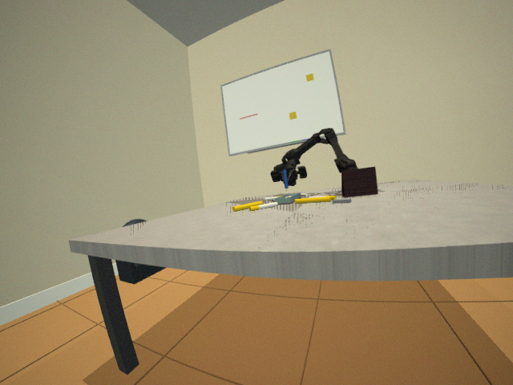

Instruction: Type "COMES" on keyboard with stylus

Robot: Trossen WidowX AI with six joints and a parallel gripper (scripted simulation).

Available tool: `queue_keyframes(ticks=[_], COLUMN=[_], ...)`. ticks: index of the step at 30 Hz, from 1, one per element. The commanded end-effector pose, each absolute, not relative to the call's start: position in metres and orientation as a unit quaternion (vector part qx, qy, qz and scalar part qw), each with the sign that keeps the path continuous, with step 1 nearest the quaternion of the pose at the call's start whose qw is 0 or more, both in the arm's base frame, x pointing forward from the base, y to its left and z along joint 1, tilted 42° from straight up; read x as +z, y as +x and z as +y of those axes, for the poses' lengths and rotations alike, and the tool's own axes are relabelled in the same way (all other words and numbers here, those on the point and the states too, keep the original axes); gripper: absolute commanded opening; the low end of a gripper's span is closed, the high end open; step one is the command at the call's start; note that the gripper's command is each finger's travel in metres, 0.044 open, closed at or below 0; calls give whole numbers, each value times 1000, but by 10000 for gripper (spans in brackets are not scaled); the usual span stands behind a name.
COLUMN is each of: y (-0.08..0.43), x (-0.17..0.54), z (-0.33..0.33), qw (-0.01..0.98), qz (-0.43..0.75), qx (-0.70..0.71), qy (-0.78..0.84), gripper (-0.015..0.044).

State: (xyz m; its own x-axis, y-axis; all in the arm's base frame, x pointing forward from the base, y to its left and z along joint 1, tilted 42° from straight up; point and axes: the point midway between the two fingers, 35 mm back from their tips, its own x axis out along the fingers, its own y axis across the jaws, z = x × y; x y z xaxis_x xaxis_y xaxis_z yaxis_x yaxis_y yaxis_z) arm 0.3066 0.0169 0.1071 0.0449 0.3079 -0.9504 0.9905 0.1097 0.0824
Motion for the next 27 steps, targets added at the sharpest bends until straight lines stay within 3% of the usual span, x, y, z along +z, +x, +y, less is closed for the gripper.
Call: queue_keyframes(ticks=[1,27], y=[307,309], x=[105,94], z=[17,7], qw=[461,462], qz=[586,586], qx=[-367,-367], qy=[556,556], gripper=[81,81])
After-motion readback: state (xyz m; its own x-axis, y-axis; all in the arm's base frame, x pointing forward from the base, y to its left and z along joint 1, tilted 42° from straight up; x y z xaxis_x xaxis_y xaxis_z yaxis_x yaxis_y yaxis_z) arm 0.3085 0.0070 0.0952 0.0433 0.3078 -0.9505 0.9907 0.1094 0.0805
